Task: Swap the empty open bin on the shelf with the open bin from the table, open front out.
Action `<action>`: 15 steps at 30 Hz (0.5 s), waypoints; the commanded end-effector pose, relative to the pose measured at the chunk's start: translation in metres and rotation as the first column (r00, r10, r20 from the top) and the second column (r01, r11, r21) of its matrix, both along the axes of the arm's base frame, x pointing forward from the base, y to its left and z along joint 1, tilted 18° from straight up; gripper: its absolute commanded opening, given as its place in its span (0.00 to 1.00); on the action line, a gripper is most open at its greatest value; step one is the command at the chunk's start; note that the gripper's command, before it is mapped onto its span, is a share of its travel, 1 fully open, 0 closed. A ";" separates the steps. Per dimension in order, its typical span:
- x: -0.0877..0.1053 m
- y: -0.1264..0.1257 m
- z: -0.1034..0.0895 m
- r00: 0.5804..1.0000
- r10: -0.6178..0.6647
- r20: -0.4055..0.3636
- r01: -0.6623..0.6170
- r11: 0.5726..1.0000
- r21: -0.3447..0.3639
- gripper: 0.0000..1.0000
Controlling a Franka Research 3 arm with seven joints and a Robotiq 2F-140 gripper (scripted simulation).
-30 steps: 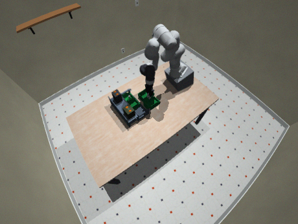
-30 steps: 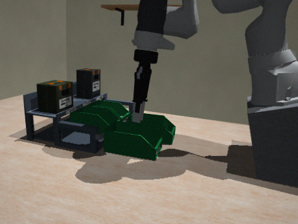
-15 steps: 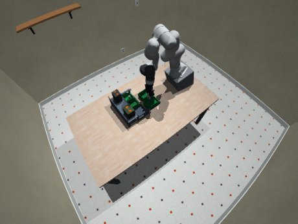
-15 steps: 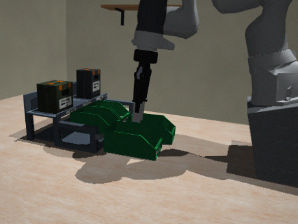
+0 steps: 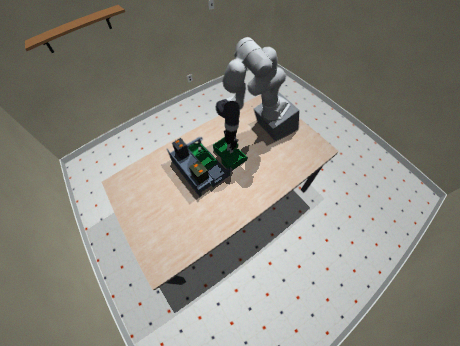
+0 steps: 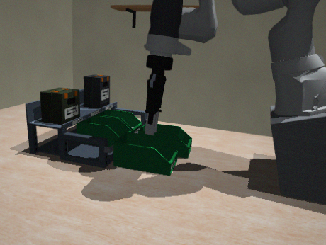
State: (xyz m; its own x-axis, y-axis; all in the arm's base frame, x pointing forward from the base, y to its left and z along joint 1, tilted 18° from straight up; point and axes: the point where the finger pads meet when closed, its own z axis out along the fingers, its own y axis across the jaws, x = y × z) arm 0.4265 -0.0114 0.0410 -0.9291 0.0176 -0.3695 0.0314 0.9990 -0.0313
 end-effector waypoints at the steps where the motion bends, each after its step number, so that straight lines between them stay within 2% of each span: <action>1: 0.002 -0.002 -0.001 0.997 -0.022 -0.072 0.021 1.000 -0.008 0.15; 15: 0.007 -0.003 -0.016 0.997 -0.022 -0.072 0.021 1.000 -0.008 0.15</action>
State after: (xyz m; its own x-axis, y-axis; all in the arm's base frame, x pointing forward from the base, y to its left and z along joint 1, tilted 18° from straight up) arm 0.4301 -0.0146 0.0266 -0.9370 0.0200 -0.3488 0.0379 0.9983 -0.0448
